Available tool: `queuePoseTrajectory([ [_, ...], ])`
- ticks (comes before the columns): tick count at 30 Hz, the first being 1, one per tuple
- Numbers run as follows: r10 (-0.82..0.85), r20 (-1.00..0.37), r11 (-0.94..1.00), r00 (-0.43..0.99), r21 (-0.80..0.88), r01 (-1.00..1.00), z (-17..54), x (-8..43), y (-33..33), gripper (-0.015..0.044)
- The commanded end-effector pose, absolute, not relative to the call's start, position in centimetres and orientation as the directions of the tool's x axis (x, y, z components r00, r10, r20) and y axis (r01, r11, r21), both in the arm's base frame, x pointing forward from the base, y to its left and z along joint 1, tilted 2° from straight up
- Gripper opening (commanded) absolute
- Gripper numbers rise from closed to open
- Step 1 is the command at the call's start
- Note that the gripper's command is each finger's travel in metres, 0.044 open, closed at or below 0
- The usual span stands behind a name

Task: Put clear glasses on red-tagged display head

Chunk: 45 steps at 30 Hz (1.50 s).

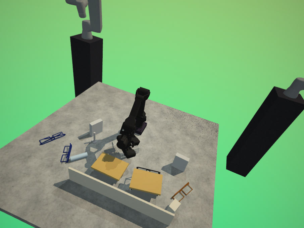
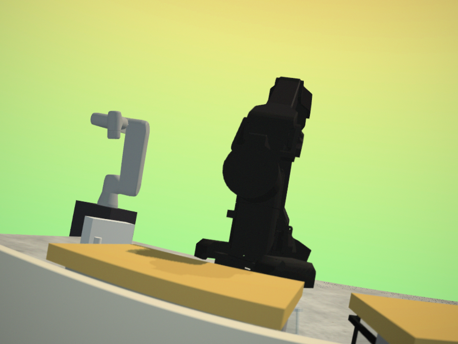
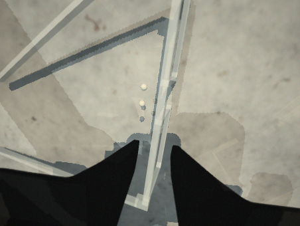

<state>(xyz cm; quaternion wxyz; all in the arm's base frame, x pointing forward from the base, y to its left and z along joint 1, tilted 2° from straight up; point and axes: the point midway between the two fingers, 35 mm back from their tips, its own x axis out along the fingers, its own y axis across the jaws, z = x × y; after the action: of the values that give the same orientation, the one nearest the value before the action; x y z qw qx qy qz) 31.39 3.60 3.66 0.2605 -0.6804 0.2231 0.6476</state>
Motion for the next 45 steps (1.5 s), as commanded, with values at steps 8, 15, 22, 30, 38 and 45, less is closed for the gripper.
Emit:
queuePoseTrajectory([
  [8,0.034,-0.998,-0.764,0.061,-0.065,-0.642,3.6,31.3,3.5,0.0067],
  [15,0.034,-0.998,-0.764,0.061,-0.065,-0.642,3.6,31.3,3.5,0.002],
  [22,0.034,-0.998,-0.764,0.061,-0.065,-0.642,3.6,31.3,3.5,0.0],
  [30,0.032,-0.998,-0.765,0.06,-0.063,-0.641,6.7,31.4,3.5,0.0],
  [38,0.03,-0.998,-0.766,0.057,-0.06,-0.64,11.3,31.2,3.4,0.0],
  [45,0.029,-0.998,-0.766,0.056,-0.058,-0.64,13.8,30.6,3.4,0.0],
])
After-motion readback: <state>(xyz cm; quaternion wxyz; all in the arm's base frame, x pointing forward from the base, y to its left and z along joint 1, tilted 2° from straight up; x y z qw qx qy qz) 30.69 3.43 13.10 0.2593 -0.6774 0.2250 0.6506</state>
